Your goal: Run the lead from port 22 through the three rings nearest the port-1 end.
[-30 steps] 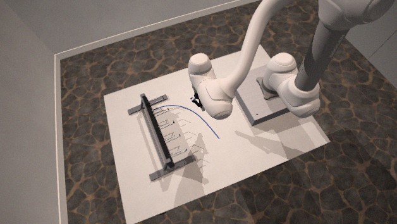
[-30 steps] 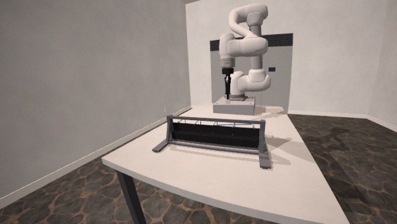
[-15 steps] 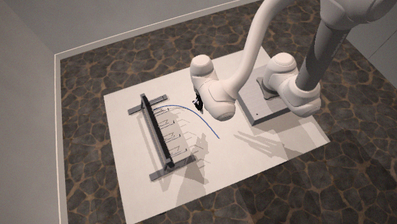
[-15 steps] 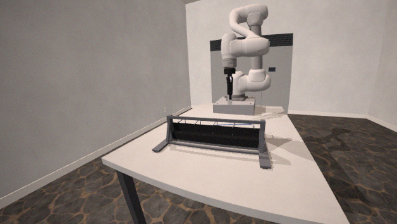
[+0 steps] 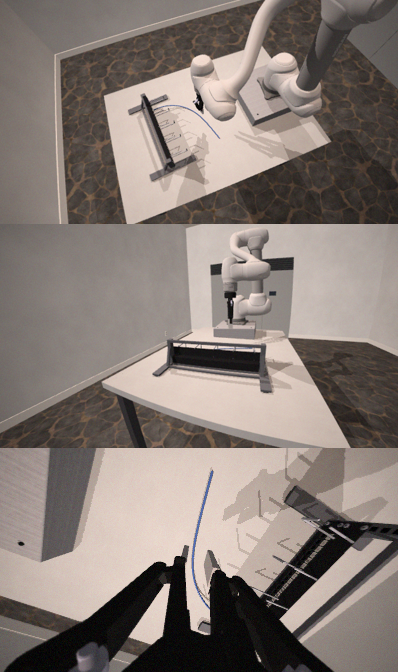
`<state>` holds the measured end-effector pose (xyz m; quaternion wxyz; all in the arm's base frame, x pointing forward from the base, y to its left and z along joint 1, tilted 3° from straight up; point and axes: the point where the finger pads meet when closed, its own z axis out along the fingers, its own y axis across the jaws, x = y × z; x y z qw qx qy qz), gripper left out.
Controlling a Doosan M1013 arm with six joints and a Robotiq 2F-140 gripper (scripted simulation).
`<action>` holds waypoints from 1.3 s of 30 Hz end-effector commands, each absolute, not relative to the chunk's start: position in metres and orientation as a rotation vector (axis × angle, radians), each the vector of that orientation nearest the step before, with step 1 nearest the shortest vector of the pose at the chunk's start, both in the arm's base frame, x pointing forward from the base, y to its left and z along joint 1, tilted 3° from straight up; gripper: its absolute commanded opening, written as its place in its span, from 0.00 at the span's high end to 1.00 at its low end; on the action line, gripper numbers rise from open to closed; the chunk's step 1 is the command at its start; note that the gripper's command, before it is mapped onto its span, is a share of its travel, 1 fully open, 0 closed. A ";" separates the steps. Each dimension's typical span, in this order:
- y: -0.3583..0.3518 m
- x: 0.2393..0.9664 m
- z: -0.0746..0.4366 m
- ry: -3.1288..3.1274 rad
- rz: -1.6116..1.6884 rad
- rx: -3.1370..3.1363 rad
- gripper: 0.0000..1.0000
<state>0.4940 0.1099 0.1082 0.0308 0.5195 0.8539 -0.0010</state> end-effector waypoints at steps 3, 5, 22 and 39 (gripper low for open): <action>0.110 0.494 0.108 2.632 -0.003 1.601 0.80; 0.110 0.494 0.108 2.632 -0.003 1.601 0.80; 0.110 0.494 0.104 2.645 -0.002 1.579 0.80; 0.108 0.497 0.053 2.648 -0.002 1.576 0.80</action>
